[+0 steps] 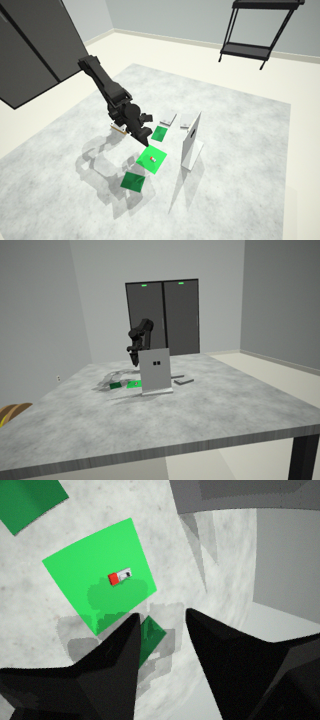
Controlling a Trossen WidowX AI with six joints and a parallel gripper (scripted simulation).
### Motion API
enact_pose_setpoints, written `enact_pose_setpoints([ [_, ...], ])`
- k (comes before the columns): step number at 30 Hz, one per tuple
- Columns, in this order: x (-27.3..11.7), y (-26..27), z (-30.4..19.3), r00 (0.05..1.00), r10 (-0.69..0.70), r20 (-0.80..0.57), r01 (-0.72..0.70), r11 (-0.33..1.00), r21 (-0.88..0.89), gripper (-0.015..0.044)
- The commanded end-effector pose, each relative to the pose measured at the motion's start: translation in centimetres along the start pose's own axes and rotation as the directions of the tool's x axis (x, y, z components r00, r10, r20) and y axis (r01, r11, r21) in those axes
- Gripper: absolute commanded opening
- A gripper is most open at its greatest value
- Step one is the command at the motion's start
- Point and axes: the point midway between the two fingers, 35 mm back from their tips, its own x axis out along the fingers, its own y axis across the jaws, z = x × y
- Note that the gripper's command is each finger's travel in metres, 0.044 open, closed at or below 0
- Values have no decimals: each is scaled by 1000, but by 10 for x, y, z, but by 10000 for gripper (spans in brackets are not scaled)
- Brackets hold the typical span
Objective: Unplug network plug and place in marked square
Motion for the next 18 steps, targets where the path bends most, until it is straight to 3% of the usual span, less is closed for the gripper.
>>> enact_pose_setpoints([
  [1,0,0,0,1000,0,0,0,1000,0,156],
  [18,-39,-34,0,1000,-3,2,3,1000,-2,156],
])
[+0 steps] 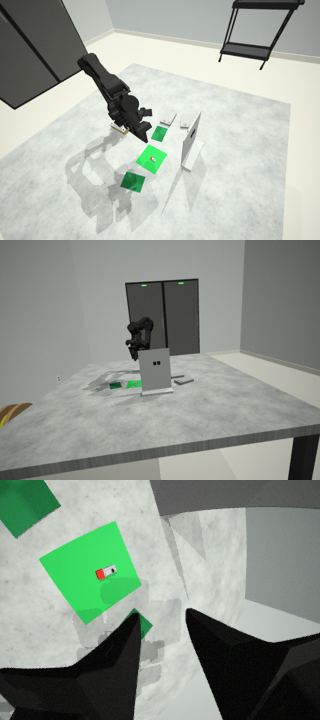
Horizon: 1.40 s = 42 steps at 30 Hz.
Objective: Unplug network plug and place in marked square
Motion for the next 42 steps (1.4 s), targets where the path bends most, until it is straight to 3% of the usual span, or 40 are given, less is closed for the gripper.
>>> enact_pose_setpoints([
  [1,-11,-9,0,1000,-3,3,3,1000,-4,156],
  [20,-59,-34,1,1000,-4,5,5,1000,-7,156],
  [31,-59,-34,1,1000,-4,5,5,1000,-7,440],
  [42,-59,-34,1,1000,-4,5,5,1000,-7,440],
])
